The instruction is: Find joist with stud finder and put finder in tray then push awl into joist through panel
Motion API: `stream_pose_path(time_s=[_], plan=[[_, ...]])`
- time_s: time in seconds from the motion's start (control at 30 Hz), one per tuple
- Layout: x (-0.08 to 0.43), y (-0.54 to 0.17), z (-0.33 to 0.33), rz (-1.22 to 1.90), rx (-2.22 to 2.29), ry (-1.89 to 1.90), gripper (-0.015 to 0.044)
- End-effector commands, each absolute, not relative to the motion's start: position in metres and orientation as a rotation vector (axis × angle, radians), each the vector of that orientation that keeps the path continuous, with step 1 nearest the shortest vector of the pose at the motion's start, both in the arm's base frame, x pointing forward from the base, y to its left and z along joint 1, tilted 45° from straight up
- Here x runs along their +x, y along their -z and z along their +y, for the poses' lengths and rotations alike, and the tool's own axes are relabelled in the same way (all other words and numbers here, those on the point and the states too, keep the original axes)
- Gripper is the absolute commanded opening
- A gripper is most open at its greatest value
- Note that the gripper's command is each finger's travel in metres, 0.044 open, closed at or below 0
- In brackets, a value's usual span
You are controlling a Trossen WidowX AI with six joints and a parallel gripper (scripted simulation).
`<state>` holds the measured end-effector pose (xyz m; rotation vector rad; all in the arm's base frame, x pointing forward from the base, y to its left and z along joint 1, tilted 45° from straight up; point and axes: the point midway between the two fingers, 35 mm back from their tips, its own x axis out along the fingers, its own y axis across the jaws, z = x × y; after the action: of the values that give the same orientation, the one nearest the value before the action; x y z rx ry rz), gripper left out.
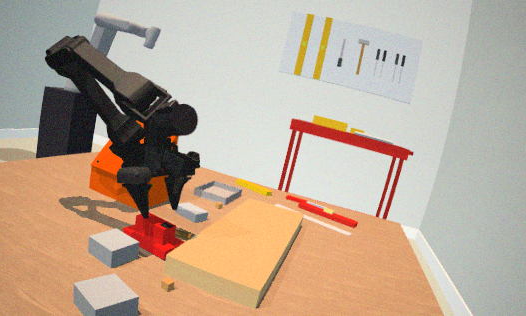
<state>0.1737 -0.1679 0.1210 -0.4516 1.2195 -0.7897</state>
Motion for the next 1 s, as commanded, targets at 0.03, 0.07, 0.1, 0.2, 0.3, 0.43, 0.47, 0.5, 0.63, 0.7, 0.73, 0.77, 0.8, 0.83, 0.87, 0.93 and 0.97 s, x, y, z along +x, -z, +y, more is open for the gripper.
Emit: stream_pose_path(time_s=[0.03,0.07,0.1,0.2,0.3,0.43,0.47,0.5,0.63,0.7,0.73,0.77,0.8,0.83,0.87,0.93,0.97], plan=[[0.173,-0.122,-0.169,1.220,-0.464,0.789,0.0440],[0.173,-0.121,-0.170,1.220,-0.464,0.789,0.0440],[0.173,-0.120,-0.171,1.220,-0.463,0.789,0.0440],[0.173,-0.117,-0.174,1.221,-0.462,0.788,0.0440],[0.173,-0.113,-0.177,1.221,-0.461,0.788,0.0440],[0.173,-0.109,-0.182,1.222,-0.460,0.788,0.0440],[0.172,-0.108,-0.183,1.222,-0.460,0.788,0.0440],[0.172,-0.106,-0.184,1.222,-0.460,0.788,0.0440],[0.171,-0.102,-0.188,1.222,-0.460,0.788,0.0440],[0.171,-0.100,-0.191,1.221,-0.461,0.788,0.0440],[0.171,-0.099,-0.192,1.221,-0.461,0.788,0.0440],[0.170,-0.098,-0.193,1.221,-0.461,0.788,0.0440],[0.170,-0.097,-0.194,1.221,-0.461,0.788,0.0440],[0.170,-0.096,-0.195,1.221,-0.462,0.789,0.0440],[0.169,-0.094,-0.196,1.221,-0.462,0.789,0.0440],[0.169,-0.092,-0.198,1.221,-0.463,0.789,0.0440],[0.168,-0.091,-0.199,1.220,-0.463,0.789,0.0440]])
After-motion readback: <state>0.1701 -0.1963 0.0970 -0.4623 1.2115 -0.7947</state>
